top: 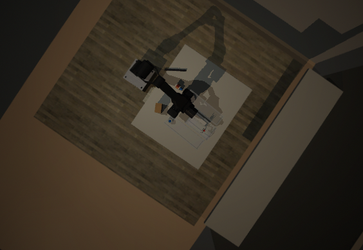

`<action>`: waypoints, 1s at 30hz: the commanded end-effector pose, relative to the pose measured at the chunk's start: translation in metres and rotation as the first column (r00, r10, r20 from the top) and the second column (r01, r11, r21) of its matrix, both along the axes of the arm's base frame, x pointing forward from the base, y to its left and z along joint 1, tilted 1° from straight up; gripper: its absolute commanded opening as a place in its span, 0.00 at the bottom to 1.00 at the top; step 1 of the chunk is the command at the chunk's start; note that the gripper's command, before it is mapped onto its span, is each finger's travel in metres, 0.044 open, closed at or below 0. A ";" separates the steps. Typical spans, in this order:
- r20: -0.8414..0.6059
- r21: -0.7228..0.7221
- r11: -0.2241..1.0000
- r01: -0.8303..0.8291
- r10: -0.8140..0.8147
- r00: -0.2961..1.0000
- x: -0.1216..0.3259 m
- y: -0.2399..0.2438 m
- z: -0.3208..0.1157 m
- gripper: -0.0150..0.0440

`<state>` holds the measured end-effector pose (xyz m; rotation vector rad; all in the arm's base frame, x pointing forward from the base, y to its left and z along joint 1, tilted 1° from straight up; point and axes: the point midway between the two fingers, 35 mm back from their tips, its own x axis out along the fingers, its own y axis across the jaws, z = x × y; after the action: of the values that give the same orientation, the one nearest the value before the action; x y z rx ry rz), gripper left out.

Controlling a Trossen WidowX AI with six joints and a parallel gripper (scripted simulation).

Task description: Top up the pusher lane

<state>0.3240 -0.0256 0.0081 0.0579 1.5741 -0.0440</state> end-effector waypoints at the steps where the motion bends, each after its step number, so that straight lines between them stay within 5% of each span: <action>1: 0.034 0.001 1.000 0.004 -0.004 0.999 0.012 0.000 0.006 0.25; 30: 0.035 0.001 1.000 0.004 -0.004 0.999 0.024 -0.001 0.009 0.25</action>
<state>0.3368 -0.0265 0.0111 0.0580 1.5762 -0.0439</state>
